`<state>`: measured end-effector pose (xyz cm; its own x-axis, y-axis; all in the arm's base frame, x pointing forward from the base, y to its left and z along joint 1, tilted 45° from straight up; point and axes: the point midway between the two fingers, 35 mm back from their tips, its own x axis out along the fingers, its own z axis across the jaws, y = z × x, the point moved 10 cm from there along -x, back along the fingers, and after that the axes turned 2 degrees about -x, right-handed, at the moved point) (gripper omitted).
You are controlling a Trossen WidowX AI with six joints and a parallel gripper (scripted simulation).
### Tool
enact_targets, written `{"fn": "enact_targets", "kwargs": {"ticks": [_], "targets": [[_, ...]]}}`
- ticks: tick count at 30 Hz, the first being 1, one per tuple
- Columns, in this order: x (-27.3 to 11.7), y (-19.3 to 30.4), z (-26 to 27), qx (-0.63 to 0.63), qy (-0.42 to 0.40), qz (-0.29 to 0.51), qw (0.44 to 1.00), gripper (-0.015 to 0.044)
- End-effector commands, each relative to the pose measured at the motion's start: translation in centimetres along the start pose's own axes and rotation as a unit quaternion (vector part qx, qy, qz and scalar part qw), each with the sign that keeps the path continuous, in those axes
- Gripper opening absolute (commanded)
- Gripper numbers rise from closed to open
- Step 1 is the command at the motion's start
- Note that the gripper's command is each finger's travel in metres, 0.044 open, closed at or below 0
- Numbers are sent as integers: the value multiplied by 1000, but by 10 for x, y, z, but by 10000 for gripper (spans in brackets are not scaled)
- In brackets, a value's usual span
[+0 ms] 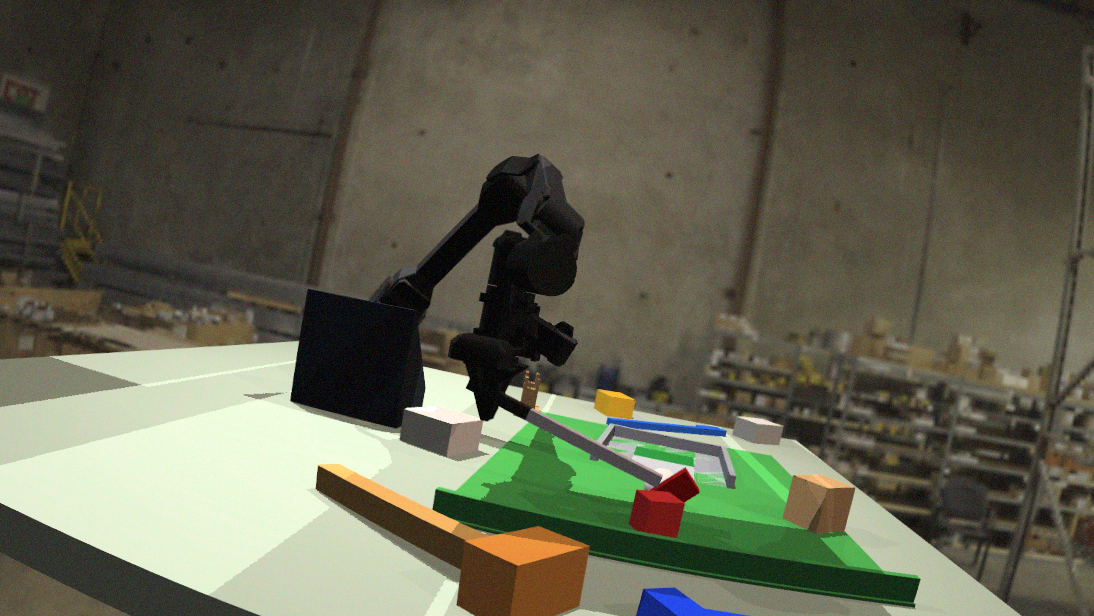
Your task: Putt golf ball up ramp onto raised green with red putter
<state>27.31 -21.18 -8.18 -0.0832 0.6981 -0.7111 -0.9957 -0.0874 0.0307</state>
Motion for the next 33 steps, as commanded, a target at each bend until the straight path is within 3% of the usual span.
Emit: {"fn": "enact_targets", "kwargs": {"ticks": [1,9,16,25,33], "targets": [[-2,-5,20,-1,0,-1,1000,0],[0,-6,124,0,-2,-1,1000,0],[-9,-6,125,0,-2,-1,1000,0],[-59,-5,125,0,-1,-1,1000,0],[-50,-5,125,3,-4,2,1000,0]]}}
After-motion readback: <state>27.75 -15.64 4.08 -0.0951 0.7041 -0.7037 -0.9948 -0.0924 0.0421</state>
